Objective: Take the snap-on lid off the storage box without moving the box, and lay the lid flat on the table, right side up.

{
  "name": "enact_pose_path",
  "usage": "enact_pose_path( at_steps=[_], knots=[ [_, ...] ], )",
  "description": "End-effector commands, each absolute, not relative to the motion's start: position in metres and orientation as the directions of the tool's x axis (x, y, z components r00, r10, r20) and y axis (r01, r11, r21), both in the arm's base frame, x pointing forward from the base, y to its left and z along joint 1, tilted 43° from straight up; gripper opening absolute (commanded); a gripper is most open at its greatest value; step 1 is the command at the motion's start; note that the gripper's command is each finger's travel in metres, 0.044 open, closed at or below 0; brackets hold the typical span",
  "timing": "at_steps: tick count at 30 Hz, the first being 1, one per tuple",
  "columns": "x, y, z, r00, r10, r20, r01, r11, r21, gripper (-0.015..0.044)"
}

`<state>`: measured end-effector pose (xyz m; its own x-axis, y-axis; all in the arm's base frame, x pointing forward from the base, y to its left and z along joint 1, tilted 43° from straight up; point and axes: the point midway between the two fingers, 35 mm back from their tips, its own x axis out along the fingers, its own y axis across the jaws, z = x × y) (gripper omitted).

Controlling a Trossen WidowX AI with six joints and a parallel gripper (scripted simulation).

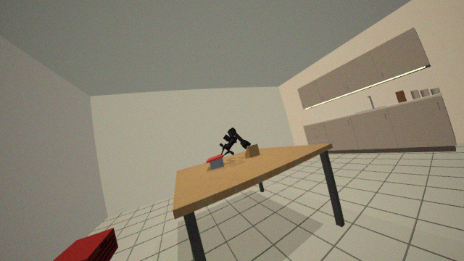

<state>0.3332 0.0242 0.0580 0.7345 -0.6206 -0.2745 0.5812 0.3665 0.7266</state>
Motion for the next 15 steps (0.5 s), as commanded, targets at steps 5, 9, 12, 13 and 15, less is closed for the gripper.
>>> enact_pose_path(
  at_steps=[5, 9, 12, 13, 15],
  knots=[
    [0.3344, 0.024, 0.058, 0.735, -0.619, -0.275, 0.581, 0.367, 0.726, 0.0],
    [0.3335, 0.0262, 0.0604, 0.736, -0.618, -0.277, 0.582, 0.368, 0.725, 0.0],
    [0.3335, 0.0288, 0.0633, 0.736, -0.618, -0.278, 0.582, 0.368, 0.725, 0.0],
    [0.3335, 0.0297, 0.0642, 0.736, -0.618, -0.278, 0.582, 0.368, 0.725, 0.0],
    [0.3336, 0.0315, 0.0662, 0.736, -0.618, -0.278, 0.582, 0.368, 0.725, 0.0]
  ],
)
